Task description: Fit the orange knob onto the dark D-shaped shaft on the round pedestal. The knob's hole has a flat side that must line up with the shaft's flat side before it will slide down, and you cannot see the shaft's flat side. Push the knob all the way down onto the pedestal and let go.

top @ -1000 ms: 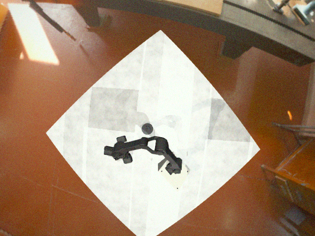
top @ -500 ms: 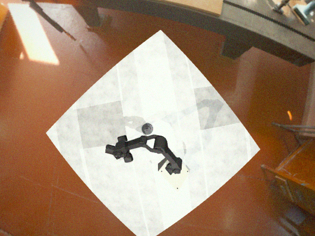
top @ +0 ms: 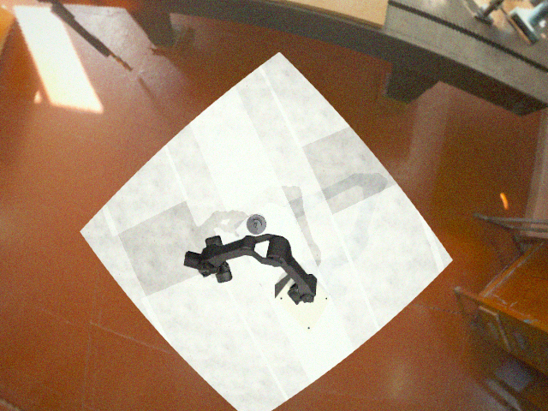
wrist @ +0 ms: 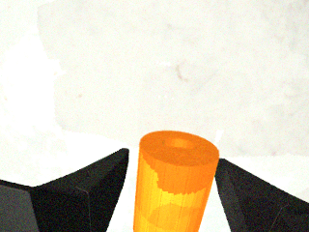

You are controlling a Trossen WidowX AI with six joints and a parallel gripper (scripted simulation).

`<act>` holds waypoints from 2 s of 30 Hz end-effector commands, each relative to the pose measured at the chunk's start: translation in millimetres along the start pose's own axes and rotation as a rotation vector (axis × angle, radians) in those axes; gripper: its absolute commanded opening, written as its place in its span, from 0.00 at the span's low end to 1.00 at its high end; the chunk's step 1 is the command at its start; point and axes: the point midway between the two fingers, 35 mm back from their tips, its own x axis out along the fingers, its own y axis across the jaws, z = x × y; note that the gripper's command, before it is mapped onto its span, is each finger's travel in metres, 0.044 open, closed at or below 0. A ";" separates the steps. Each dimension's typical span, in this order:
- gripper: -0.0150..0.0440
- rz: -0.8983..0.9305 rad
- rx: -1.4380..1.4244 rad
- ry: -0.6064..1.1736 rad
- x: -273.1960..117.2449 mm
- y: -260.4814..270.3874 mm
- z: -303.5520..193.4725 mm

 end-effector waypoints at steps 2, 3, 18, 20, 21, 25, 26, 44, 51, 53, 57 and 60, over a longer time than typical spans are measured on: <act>0.66 -0.003 -0.005 0.002 0.8 -0.7 -0.4; 0.66 -0.003 -0.005 0.002 0.8 -0.7 -0.4; 0.56 -0.003 -0.004 -0.006 0.3 -0.6 -0.7; 0.56 -0.002 -0.002 -0.029 -0.9 -0.5 -1.6; 0.56 -0.002 -0.002 -0.046 -1.6 -0.4 -2.4; 0.56 -0.001 -0.001 -0.123 -4.8 -0.3 -6.1; 0.56 -0.001 -0.001 -0.141 -5.5 -0.3 -7.0; 0.56 0.001 -0.003 -0.424 -13.5 -0.2 -23.2; 0.56 0.002 -0.003 -0.530 -15.3 -0.1 -29.9; 0.56 0.002 -0.004 -0.560 -15.7 -0.1 -31.8; 0.56 0.003 -0.004 -0.619 -16.3 -0.1 -35.7; 0.56 0.003 -0.004 -0.663 -16.5 -0.1 -38.6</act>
